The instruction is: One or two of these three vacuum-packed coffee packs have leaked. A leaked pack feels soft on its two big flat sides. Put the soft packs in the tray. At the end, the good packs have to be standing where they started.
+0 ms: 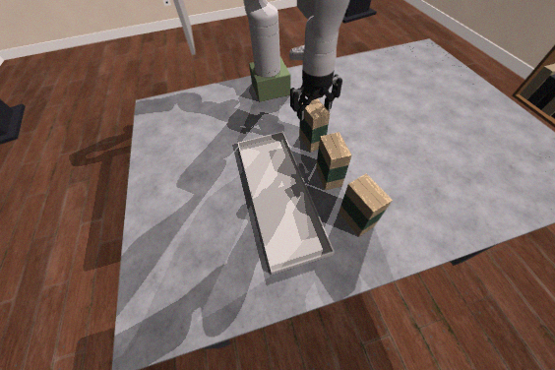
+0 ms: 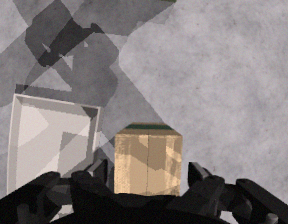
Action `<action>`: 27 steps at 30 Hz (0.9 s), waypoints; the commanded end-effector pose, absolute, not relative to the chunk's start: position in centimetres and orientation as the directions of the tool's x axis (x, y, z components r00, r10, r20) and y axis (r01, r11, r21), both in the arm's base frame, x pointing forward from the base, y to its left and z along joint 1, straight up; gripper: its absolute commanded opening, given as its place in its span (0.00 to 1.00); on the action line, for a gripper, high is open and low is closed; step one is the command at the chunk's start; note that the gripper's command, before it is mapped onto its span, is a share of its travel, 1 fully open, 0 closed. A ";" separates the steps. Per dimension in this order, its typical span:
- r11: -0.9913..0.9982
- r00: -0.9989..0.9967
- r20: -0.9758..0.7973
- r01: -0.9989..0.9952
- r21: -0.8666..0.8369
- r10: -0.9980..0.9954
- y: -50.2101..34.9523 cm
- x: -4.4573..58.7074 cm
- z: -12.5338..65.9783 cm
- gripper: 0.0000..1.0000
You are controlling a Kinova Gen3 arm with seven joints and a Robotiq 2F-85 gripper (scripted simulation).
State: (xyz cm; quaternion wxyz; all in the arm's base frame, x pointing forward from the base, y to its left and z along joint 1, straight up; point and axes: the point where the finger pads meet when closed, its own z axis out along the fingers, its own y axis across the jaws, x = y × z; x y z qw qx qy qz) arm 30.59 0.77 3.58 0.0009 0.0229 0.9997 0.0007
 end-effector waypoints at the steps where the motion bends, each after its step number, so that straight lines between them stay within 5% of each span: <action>1: 0.999 -0.999 -0.004 0.046 0.001 0.046 0.8 30.6 3.8 0.85; 27: 0.999 -0.999 -0.004 0.046 0.001 0.046 0.7 30.6 11.3 0.85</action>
